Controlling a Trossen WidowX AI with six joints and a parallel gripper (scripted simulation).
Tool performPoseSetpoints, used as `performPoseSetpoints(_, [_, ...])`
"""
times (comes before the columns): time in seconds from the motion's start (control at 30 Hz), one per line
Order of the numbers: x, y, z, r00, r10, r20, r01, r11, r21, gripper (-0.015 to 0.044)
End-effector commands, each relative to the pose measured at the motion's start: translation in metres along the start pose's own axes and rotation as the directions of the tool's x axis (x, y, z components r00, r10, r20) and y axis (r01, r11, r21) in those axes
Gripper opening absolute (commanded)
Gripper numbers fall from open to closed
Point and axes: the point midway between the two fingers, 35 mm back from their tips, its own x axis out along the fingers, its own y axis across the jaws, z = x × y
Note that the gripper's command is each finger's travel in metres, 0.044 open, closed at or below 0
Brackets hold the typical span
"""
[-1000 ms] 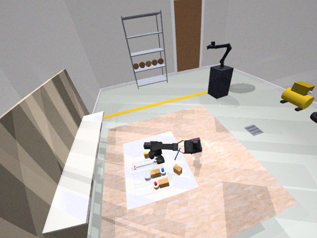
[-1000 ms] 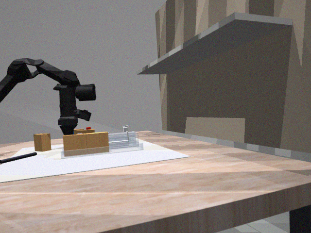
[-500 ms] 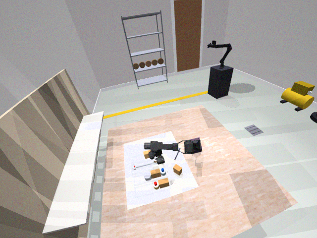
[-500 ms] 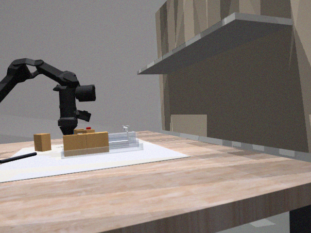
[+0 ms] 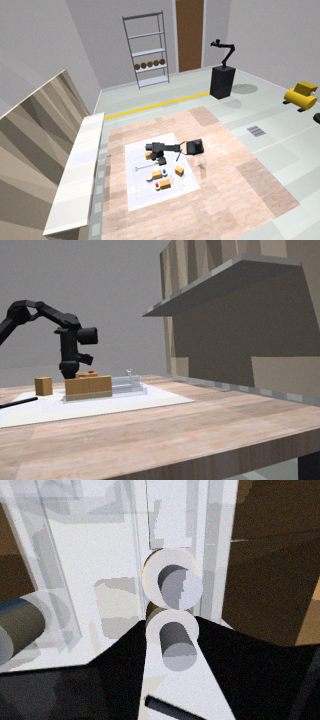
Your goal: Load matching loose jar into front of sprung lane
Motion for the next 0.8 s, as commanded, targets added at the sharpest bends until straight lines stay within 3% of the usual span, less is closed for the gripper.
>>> performPoseSetpoints(0.0, [0.0005, 0.0019, 0.0017, 1.000, 0.008, 0.009, -0.007, 1.000, -0.009, 0.0000])
performPoseSetpoints(0.77, [0.0006, 0.0019, -0.0021, 1.000, 0.008, 0.009, -0.007, 1.000, -0.009, 0.0000])
